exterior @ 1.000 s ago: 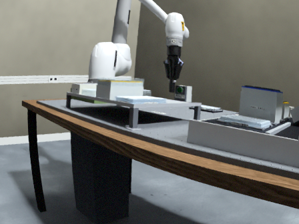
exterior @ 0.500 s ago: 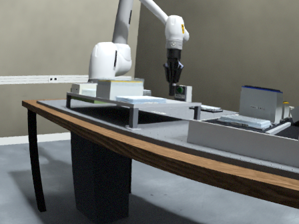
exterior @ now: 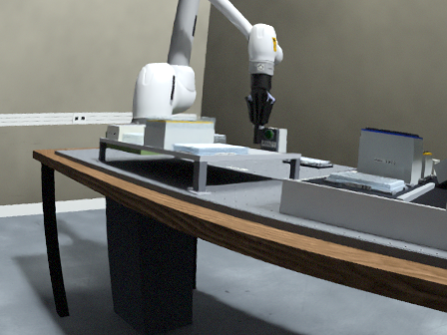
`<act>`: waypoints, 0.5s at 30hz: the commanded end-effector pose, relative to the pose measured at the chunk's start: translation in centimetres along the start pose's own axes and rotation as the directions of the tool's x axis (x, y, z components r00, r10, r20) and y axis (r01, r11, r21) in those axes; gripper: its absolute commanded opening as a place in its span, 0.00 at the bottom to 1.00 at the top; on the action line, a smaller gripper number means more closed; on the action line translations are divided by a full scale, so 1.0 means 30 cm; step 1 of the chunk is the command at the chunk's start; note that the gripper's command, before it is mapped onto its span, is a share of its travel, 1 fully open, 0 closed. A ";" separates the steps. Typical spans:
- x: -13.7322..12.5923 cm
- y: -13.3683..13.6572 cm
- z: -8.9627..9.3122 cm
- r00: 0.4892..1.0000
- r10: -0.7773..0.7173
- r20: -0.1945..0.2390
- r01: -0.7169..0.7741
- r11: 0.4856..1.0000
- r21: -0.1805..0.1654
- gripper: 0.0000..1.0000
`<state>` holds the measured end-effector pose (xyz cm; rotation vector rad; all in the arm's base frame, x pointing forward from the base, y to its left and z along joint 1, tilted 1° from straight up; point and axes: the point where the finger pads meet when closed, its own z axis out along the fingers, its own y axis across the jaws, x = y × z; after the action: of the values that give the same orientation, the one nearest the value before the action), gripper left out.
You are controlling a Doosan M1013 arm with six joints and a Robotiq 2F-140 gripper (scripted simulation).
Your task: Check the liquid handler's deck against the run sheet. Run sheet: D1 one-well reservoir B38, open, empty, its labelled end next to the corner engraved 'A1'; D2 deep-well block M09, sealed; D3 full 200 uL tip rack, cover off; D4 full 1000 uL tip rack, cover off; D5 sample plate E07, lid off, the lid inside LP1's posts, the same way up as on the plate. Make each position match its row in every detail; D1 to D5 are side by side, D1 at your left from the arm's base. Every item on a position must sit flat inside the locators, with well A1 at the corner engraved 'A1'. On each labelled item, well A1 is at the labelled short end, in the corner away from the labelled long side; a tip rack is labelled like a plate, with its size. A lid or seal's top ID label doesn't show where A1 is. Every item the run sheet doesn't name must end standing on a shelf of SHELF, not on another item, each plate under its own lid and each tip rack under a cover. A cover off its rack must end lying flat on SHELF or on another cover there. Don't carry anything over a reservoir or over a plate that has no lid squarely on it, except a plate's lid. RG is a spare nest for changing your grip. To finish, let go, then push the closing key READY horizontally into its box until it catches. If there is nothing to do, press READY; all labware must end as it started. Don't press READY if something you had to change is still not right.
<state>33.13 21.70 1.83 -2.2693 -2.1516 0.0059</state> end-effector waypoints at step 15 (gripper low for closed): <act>0.105 0.012 -0.004 1.000 0.003 -0.007 -0.003 1.000 -0.006 0.10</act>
<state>33.30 23.92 1.84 -2.2697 -2.1520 0.0035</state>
